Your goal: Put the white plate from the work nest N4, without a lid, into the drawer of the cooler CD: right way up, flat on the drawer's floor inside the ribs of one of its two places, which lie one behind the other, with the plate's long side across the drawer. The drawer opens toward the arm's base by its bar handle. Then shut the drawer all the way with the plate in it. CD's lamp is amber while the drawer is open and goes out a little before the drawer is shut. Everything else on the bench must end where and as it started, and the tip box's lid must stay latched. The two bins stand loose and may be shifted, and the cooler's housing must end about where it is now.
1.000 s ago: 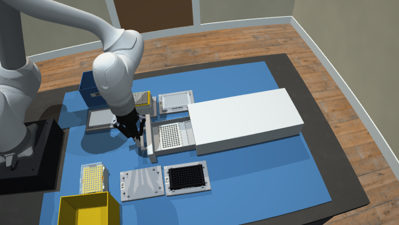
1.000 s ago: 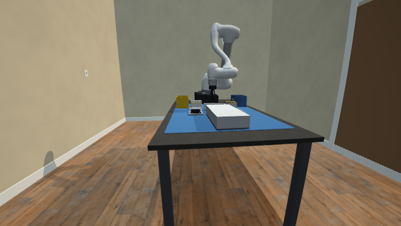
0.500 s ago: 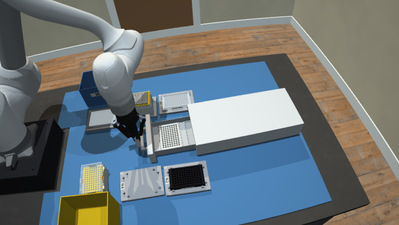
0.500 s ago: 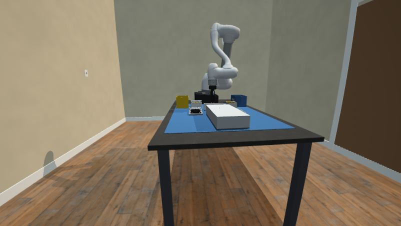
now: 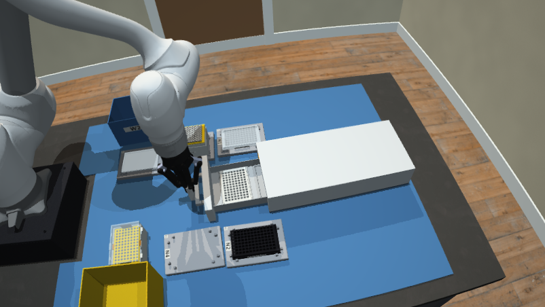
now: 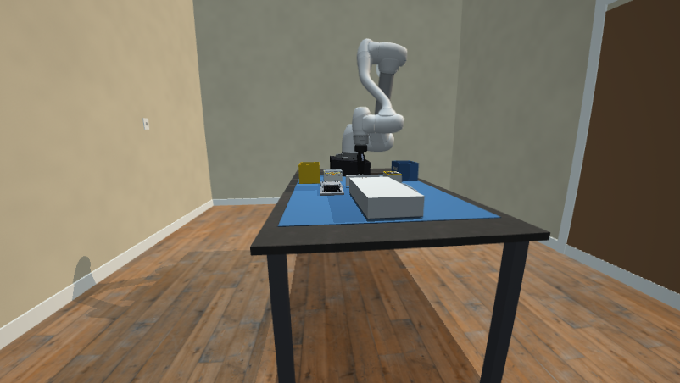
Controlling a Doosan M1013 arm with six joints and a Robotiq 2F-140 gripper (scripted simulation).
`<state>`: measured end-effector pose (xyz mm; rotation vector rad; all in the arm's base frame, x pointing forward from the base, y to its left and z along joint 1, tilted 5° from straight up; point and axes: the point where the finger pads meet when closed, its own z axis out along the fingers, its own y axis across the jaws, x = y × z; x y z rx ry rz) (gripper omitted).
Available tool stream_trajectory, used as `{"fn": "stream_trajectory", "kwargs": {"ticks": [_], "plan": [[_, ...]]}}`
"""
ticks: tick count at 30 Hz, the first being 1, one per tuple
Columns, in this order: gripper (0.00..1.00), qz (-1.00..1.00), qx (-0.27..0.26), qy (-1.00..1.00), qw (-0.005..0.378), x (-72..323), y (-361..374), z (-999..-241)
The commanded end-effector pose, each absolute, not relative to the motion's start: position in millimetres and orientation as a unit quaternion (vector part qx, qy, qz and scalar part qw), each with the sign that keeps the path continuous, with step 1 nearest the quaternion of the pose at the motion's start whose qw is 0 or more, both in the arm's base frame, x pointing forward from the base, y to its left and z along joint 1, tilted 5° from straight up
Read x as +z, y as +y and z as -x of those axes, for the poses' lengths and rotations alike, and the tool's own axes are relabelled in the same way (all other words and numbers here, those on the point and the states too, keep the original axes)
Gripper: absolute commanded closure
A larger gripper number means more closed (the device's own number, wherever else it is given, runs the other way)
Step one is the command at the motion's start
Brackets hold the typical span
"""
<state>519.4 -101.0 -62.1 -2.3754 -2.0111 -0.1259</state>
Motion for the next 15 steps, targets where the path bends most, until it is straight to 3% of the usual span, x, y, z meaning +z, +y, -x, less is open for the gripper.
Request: {"fn": "stream_trajectory", "kwargs": {"ticks": [1,15], "plan": [[1.0,0.762,-0.04,-0.646,0.014,-61,-101,-526],[1.0,0.762,-0.04,-0.646,0.014,-61,-104,-543]]}}
